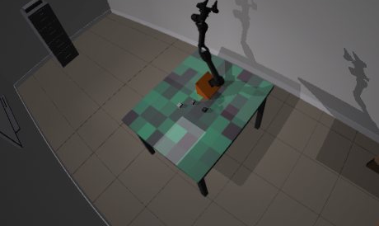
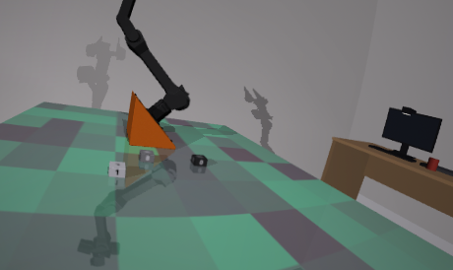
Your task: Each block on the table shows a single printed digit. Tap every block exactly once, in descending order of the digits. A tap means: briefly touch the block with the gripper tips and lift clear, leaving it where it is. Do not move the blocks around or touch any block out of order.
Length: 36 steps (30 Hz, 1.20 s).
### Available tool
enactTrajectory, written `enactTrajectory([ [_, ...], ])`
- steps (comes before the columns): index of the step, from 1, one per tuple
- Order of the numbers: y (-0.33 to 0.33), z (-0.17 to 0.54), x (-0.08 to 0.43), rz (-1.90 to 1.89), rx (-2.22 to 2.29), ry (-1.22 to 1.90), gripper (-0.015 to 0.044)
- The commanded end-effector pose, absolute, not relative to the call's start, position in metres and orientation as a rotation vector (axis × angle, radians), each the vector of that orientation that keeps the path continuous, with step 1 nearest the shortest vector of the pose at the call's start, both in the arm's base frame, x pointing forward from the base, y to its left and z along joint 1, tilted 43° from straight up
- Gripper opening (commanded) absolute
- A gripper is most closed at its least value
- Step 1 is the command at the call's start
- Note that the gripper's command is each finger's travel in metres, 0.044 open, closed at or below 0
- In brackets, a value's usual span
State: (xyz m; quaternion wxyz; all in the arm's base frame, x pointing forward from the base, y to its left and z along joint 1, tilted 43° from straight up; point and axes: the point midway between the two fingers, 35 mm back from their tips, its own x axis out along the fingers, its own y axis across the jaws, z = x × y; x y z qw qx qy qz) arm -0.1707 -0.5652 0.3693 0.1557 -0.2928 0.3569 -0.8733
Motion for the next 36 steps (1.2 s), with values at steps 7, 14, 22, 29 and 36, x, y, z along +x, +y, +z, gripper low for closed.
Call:
enactTrajectory([
  [7, -0.506, 0.444, -0.203, -2.676, -0.948, 0.914, 0.0400],
  [14, -0.432, 0.511, -0.227, -2.854, -1.069, 0.829, 0.0400],
  [22, -0.328, 0.579, -0.241, -3.079, -1.221, 0.797, 0.0400],
  [29, -0.235, 0.622, -0.235, -3.279, -1.344, 0.794, 0.0400],
  [36, -0.138, 0.653, -0.210, -3.496, -1.463, 0.784, 0.0400],
])
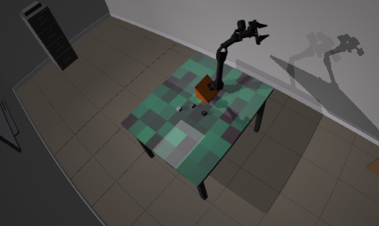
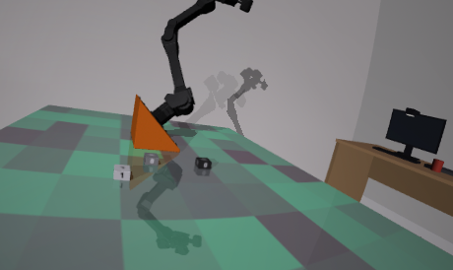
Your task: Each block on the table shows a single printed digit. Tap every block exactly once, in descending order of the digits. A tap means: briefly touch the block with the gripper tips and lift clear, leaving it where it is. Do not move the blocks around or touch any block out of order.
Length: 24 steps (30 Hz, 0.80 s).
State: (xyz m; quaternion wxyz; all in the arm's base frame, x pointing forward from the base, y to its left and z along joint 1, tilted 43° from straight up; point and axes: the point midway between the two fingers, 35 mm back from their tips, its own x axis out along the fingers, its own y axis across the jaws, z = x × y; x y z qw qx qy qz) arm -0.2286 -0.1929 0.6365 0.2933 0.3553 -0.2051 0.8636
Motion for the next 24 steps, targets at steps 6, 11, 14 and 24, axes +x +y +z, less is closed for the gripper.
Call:
enactTrajectory([
  [6, -0.058, 0.668, -0.172, 1.993, 0.842, -0.408, 0.0400],
  [11, 0.004, 0.671, -0.130, 1.838, 0.775, -0.338, 0.0400],
  [14, 0.038, 0.669, -0.101, 1.744, 0.733, -0.293, 0.0400],
  [24, 0.128, 0.638, 0.014, 1.438, 0.582, -0.125, 0.0400],
])
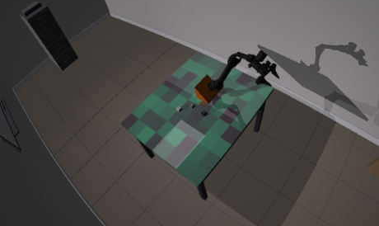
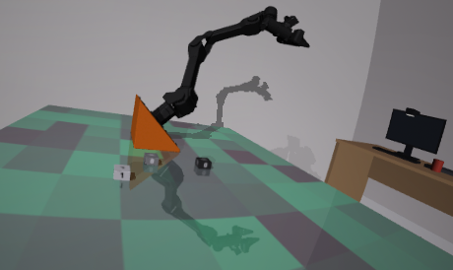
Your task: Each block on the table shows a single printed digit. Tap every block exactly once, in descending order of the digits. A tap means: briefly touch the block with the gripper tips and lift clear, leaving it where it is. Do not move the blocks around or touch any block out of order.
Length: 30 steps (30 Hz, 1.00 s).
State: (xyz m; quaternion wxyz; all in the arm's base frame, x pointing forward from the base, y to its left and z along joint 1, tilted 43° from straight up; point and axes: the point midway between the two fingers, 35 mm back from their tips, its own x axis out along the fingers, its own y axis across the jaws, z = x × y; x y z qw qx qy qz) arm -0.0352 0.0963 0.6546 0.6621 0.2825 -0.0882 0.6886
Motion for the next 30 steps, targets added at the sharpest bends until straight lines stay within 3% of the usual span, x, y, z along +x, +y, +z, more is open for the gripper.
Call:
enactTrajectory([
  [1, 0.135, 0.633, 0.026, 1.409, 0.567, -0.106, 0.0400],
  [15, 0.177, 0.527, 0.202, 1.017, 0.354, 0.196, 0.0400],
  [30, 0.120, 0.356, 0.338, 0.689, 0.183, 0.619, 0.0400],
])
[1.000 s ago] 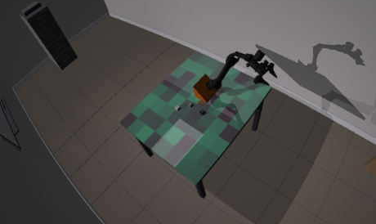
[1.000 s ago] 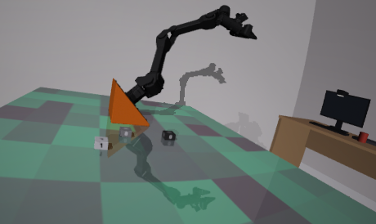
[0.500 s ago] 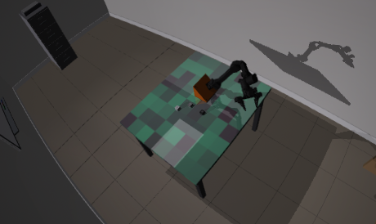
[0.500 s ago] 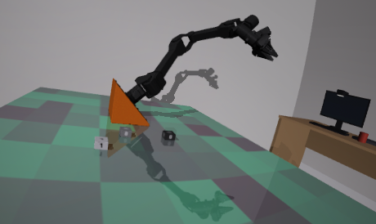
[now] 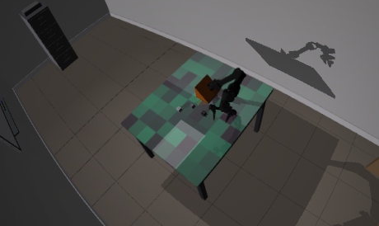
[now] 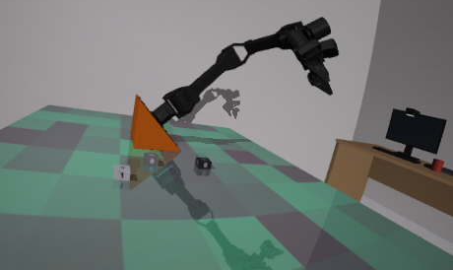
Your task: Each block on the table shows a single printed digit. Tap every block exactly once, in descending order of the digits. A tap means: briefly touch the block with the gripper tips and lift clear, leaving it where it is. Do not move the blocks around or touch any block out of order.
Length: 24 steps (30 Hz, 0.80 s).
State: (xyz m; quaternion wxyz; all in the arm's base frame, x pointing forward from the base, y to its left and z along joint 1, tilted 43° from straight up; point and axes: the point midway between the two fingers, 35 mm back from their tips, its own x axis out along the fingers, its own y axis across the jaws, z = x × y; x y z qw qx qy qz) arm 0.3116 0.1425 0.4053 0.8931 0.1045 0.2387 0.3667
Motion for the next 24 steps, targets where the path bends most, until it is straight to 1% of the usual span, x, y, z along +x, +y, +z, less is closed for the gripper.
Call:
enactTrajectory([
  [1, 0.114, 0.344, 0.343, 0.672, 0.176, 0.651, 0.0400],
  [7, 0.068, 0.266, 0.362, 0.589, 0.150, 0.854, 0.0400],
  [13, 0.020, 0.190, 0.357, 0.545, 0.163, 1.071, 0.0400],
  [18, -0.019, 0.129, 0.333, 0.549, 0.217, 1.257, 0.0400],
  [24, -0.055, 0.066, 0.279, 0.626, 0.365, 1.465, 0.0400],
])
